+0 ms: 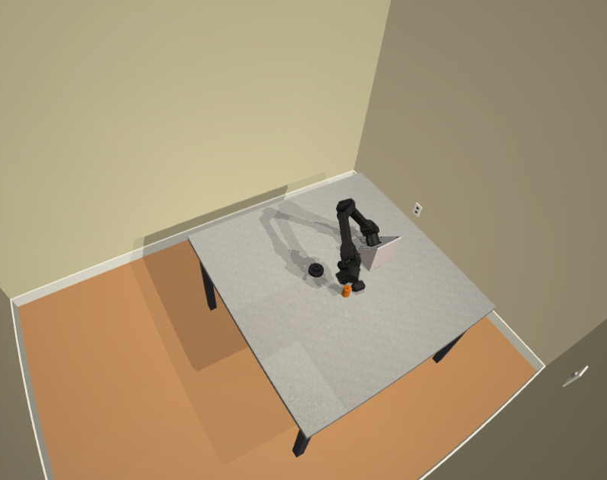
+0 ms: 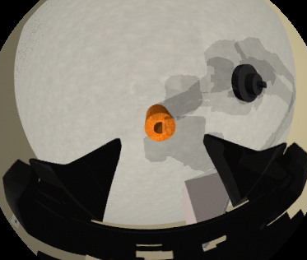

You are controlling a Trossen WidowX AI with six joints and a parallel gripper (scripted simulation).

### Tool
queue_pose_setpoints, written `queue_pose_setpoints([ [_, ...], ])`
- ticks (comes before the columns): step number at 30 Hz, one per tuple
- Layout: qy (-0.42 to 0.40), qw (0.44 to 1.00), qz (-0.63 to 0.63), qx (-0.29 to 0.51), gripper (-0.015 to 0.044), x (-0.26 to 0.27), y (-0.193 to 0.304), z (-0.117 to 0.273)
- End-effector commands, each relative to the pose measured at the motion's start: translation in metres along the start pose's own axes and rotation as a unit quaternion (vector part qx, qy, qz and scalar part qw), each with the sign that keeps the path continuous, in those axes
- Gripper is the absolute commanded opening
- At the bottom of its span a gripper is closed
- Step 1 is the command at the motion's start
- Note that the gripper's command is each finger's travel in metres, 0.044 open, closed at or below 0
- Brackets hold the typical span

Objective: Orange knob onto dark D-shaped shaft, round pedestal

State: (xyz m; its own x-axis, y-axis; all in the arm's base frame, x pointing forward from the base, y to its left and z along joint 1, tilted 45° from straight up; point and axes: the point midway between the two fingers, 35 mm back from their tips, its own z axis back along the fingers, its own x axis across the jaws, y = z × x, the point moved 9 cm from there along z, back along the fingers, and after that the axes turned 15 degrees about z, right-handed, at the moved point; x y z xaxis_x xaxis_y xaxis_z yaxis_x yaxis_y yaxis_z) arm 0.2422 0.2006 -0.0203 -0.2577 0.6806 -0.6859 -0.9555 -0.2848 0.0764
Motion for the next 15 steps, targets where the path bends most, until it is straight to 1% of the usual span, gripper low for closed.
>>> queue_pose_setpoints([
  [1,0.003,1.000,0.003,-0.004,0.0440,0.001,0.001,-0.012],
  [15,0.003,1.000,0.003,-0.004,0.0440,0.001,0.000,-0.031],
])
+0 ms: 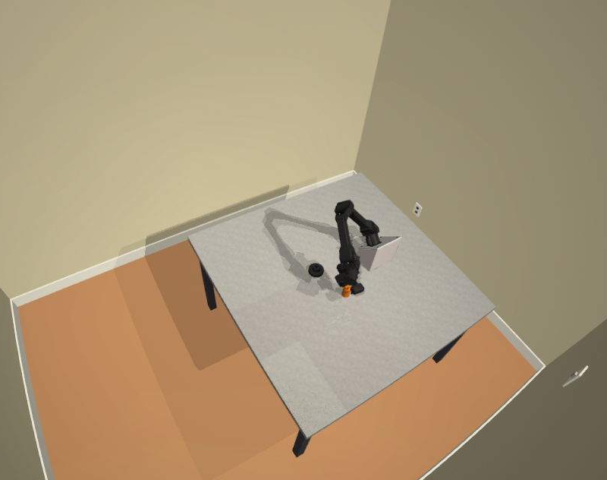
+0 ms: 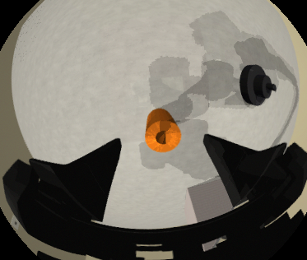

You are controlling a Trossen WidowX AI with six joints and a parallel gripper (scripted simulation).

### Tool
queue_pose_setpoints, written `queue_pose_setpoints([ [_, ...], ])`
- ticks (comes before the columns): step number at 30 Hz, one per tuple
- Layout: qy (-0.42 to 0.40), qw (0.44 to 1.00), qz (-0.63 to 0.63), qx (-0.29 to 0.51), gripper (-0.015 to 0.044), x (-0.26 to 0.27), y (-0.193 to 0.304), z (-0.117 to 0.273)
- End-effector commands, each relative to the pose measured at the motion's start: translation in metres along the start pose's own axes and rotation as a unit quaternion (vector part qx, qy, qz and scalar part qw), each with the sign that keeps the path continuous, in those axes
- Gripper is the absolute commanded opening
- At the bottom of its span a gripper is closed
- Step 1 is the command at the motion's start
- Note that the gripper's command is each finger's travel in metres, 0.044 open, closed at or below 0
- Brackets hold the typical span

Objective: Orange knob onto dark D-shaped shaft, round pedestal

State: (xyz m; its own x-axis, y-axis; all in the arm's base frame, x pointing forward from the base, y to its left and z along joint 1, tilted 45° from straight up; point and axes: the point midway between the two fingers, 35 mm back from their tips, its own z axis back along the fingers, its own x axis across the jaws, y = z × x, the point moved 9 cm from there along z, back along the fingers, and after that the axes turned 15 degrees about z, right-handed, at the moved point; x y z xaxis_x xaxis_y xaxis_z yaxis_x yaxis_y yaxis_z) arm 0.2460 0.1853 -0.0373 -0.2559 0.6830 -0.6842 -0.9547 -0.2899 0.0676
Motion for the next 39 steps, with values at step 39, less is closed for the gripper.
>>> queue_pose_setpoints([
  [39,0.007,1.000,0.004,0.001,0.0335,0.000,0.002,-0.061],
])
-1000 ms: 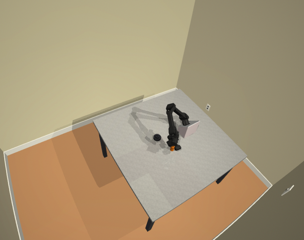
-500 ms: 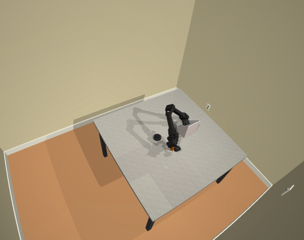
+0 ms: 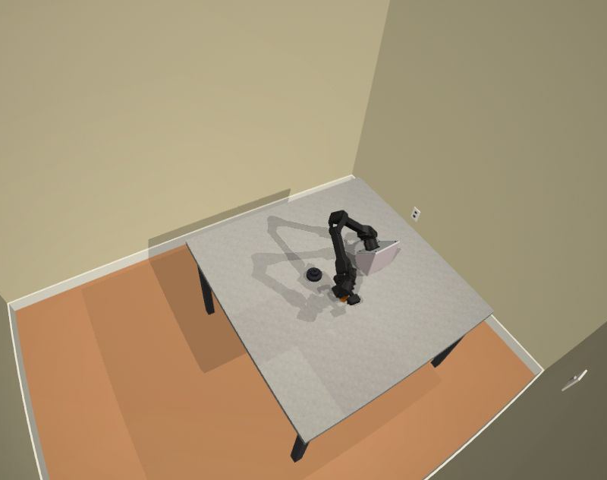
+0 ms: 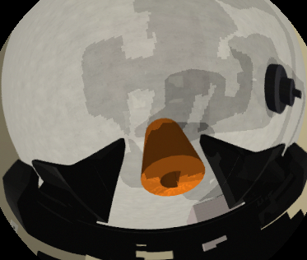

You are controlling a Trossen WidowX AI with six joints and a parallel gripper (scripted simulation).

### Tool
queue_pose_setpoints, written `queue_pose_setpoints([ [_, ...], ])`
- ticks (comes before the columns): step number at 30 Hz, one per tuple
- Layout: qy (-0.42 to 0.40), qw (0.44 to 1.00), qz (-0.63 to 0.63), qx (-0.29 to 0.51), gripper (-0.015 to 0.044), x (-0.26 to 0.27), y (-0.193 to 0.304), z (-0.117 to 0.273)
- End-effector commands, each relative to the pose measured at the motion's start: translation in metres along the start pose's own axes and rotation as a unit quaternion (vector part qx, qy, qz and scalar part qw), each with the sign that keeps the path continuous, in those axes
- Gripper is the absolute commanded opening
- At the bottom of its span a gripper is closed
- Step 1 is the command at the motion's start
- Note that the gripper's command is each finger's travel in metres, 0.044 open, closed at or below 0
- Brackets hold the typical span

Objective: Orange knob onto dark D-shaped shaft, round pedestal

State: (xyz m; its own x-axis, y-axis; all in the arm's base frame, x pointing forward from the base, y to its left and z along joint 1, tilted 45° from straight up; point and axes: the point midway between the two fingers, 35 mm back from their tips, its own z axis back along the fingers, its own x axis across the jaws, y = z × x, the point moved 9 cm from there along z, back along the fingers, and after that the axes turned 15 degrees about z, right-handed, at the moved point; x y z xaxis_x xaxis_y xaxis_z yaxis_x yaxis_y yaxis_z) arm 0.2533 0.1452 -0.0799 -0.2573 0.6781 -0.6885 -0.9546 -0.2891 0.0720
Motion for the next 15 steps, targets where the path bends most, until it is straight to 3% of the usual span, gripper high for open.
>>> queue_pose_setpoints([
  [1,0.004,1.000,0.003,-0.001,0.0309,0.0003,0.0006,-0.0024],
  [6,0.004,1.000,0.003,-0.001,0.0177,0.0003,0.0006,-0.0024],
  [13,0.004,1.000,0.003,-0.001,0.0131,0.0003,0.0006,-0.0024],
  [15,0.003,1.000,0.003,-0.001,0.0078,0.0004,0.0004,-0.0013],
])
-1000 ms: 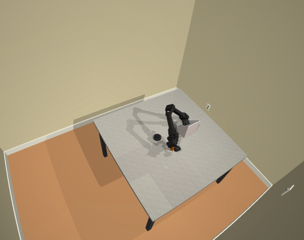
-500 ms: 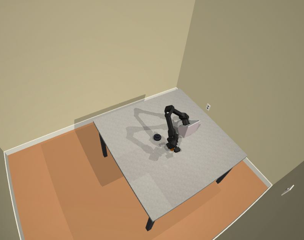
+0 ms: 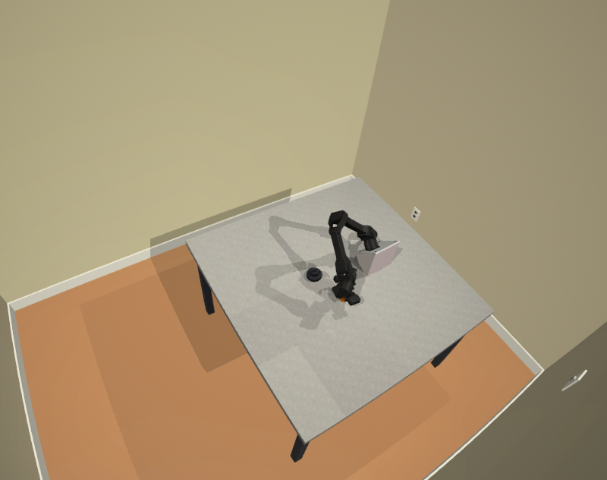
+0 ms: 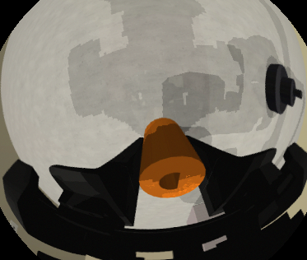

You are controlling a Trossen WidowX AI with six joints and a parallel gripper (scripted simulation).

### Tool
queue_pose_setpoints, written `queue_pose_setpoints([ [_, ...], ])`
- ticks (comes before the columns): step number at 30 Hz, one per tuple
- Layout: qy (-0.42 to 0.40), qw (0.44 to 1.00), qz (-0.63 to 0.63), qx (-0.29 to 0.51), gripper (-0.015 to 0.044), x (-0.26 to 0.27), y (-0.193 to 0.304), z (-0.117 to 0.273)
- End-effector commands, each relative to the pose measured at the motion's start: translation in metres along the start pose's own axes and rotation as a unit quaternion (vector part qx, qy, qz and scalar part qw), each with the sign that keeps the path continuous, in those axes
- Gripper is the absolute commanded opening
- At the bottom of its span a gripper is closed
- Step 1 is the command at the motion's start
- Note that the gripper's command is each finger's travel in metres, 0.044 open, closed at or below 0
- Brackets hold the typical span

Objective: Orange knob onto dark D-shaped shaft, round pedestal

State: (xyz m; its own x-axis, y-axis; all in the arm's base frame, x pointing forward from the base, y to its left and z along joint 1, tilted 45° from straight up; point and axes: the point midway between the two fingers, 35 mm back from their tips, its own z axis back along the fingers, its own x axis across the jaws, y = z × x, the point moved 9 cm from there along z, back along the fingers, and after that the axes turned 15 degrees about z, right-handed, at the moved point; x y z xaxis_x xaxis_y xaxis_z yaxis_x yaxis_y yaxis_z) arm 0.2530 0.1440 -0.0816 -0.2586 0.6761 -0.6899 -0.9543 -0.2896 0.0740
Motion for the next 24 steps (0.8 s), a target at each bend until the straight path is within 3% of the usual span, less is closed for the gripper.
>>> queue_pose_setpoints([
  [1,0.002,1.000,0.002,-0.001,0.0052,0.000,-0.001,0.004],
  [3,0.000,1.000,0.002,-0.002,0.0000,0.001,-0.004,0.017],
  [18,-0.002,1.000,0.003,-0.001,0.0000,0.001,-0.001,0.136],
  [24,-0.001,1.000,0.003,-0.001,0.0000,0.001,0.000,0.141],
])
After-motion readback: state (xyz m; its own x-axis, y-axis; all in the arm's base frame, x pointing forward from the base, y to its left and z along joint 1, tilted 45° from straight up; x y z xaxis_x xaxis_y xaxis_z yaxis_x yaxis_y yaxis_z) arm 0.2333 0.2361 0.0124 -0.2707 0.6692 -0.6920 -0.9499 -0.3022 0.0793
